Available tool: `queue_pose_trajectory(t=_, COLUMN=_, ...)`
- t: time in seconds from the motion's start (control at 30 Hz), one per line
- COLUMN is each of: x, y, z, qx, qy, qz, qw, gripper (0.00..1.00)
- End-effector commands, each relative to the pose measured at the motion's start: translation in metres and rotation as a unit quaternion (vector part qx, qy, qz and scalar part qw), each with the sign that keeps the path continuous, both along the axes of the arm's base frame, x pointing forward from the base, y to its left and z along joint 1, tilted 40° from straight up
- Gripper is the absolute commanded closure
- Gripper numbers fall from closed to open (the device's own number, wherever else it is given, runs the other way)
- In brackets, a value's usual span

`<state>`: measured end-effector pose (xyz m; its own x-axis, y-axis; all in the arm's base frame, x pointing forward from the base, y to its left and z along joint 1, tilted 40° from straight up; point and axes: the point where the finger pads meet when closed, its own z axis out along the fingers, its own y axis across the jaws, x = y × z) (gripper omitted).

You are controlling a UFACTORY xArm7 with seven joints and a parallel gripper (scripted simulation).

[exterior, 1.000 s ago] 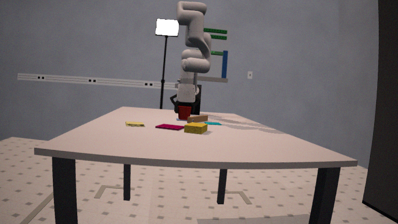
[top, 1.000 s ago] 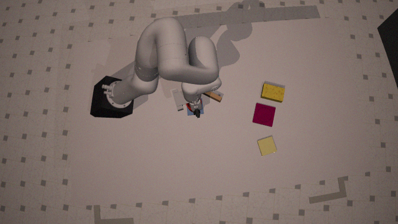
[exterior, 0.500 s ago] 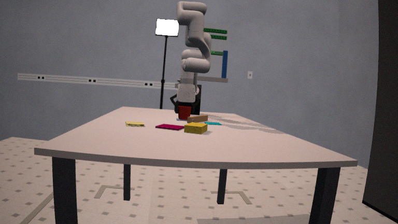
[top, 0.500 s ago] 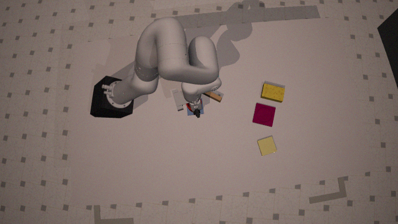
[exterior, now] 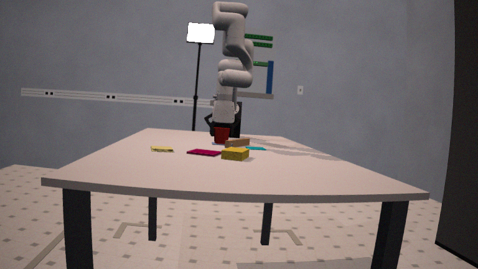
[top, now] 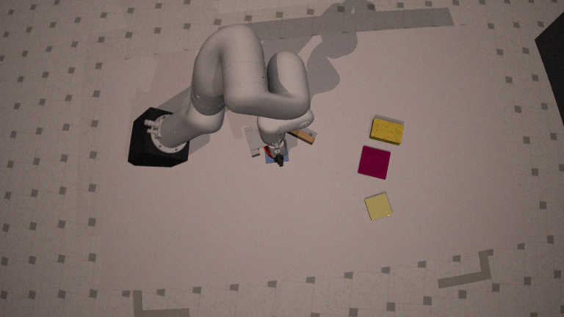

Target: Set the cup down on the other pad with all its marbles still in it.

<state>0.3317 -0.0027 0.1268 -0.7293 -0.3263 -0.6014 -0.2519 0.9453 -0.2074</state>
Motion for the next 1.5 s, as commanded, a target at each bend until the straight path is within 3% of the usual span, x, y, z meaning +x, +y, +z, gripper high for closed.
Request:
queue_pose_trajectory(t=0.0, x=0.0003, y=0.0, z=0.0006, qx=0.0, qy=-0.001, qz=0.0, qw=1.0, gripper=0.05)
queue_pose_trajectory(t=1.47, x=0.0003, y=0.0, z=0.0006, qx=0.0, qy=-0.001, qz=0.0, qw=1.0, gripper=0.14)
